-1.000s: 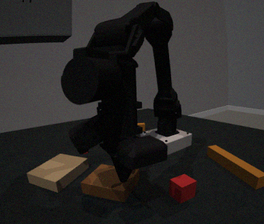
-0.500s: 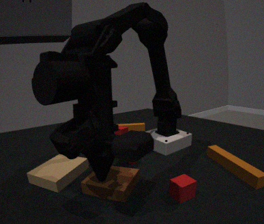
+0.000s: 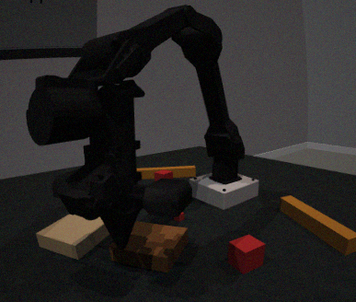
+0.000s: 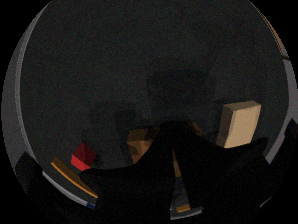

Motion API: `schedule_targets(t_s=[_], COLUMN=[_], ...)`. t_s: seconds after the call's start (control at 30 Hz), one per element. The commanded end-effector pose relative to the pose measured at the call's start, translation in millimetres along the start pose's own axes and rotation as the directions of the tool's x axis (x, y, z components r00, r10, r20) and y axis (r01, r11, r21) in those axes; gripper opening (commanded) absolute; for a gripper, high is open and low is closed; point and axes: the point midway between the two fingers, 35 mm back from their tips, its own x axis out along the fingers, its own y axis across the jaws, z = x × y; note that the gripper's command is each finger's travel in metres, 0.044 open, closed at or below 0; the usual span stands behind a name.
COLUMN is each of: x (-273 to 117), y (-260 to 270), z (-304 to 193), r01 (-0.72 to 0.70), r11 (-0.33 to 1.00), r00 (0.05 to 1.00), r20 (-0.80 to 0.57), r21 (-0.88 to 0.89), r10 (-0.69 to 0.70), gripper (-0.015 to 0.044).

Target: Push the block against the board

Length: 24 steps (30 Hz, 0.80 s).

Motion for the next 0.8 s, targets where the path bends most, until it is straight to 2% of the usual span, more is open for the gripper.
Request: schedule_targets(t_s=[0.0, 0.77], x=[46, 48], y=[1, 1], z=[-6, -22], r01=[-0.009, -0.009], r11=[1.0, 1.0], r00=[1.0, 1.0], r20=[-0.025, -0.027], r21=[-0.01, -0.01], r10=[0.009, 0.009], gripper=[0.0, 0.0])
